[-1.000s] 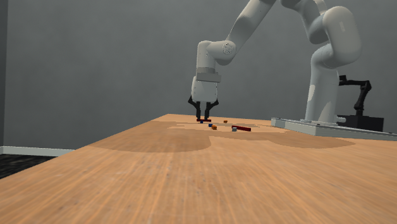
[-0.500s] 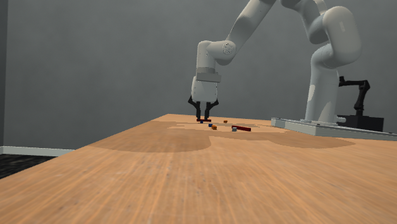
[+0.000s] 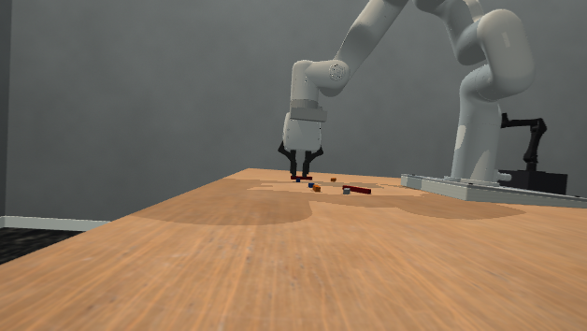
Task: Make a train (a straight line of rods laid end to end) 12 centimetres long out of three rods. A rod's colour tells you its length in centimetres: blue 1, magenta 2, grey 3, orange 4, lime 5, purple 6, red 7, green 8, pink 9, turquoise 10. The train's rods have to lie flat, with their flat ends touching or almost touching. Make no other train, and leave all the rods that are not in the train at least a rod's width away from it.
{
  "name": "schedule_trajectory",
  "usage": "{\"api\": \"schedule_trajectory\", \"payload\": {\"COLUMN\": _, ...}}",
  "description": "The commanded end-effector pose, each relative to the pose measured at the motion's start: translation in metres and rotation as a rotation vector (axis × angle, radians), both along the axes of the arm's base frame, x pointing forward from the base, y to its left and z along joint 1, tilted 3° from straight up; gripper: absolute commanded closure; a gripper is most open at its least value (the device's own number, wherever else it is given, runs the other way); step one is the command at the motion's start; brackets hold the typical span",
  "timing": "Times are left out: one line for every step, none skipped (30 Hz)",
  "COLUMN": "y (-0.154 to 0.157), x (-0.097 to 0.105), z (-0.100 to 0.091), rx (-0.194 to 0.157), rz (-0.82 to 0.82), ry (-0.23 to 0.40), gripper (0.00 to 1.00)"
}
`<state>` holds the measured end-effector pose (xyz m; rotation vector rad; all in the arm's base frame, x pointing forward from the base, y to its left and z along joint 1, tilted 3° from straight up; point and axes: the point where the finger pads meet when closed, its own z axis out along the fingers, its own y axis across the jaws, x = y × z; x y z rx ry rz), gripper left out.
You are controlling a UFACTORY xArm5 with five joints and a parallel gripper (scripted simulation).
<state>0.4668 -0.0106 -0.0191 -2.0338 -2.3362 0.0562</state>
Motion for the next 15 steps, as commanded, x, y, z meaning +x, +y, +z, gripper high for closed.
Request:
{"api": "schedule_trajectory", "payload": {"y": 0.0000, "x": 0.0015, "z": 0.0013, "rx": 0.000, "rz": 0.000, "ry": -0.004, "gripper": 0.76}}
{"api": "schedule_trajectory", "payload": {"y": 0.0000, "x": 0.0015, "z": 0.0013, "rx": 0.000, "rz": 0.000, "ry": -0.004, "gripper": 0.76}}
{"api": "schedule_trajectory", "payload": {"y": 0.0000, "x": 0.0015, "z": 0.0013, "rx": 0.000, "rz": 0.000, "ry": -0.004, "gripper": 0.76}}
{"api": "schedule_trajectory", "payload": {"y": 0.0000, "x": 0.0015, "z": 0.0013, "rx": 0.000, "rz": 0.000, "ry": -0.004, "gripper": 0.76}}
{"api": "schedule_trajectory", "payload": {"y": 0.0000, "x": 0.0015, "z": 0.0012, "rx": 0.000, "rz": 0.000, "ry": -0.004, "gripper": 0.76}}
{"api": "schedule_trajectory", "payload": {"y": 0.0000, "x": 0.0015, "z": 0.0010, "rx": 0.000, "rz": 0.000, "ry": -0.004, "gripper": 0.76}}
{"api": "schedule_trajectory", "payload": {"y": -0.0001, "x": 0.0015, "z": 0.0008, "rx": 0.000, "rz": 0.000, "ry": -0.004, "gripper": 0.76}}
{"api": "schedule_trajectory", "payload": {"y": -0.0001, "x": 0.0015, "z": 0.0005, "rx": 0.000, "rz": 0.000, "ry": -0.004, "gripper": 0.76}}
{"api": "schedule_trajectory", "payload": {"y": -0.0001, "x": 0.0015, "z": 0.0005, "rx": 0.000, "rz": 0.000, "ry": -0.004, "gripper": 0.76}}
{"api": "schedule_trajectory", "payload": {"y": -0.0001, "x": 0.0015, "z": 0.0005, "rx": 0.000, "rz": 0.000, "ry": -0.004, "gripper": 0.76}}
{"api": "schedule_trajectory", "payload": {"y": -0.0001, "x": 0.0014, "z": 0.0001, "rx": 0.000, "rz": 0.000, "ry": -0.004, "gripper": 0.76}}
{"api": "schedule_trajectory", "payload": {"y": -0.0001, "x": 0.0014, "z": -0.0004, "rx": 0.000, "rz": 0.000, "ry": -0.004, "gripper": 0.76}}
{"api": "schedule_trajectory", "payload": {"y": -0.0002, "x": 0.0014, "z": -0.0010, "rx": 0.000, "rz": 0.000, "ry": -0.004, "gripper": 0.76}}
{"api": "schedule_trajectory", "payload": {"y": -0.0002, "x": 0.0013, "z": -0.0017, "rx": 0.000, "rz": 0.000, "ry": -0.004, "gripper": 0.76}}
{"api": "schedule_trajectory", "payload": {"y": -0.0002, "x": 0.0013, "z": -0.0024, "rx": 0.000, "rz": 0.000, "ry": -0.004, "gripper": 0.76}}
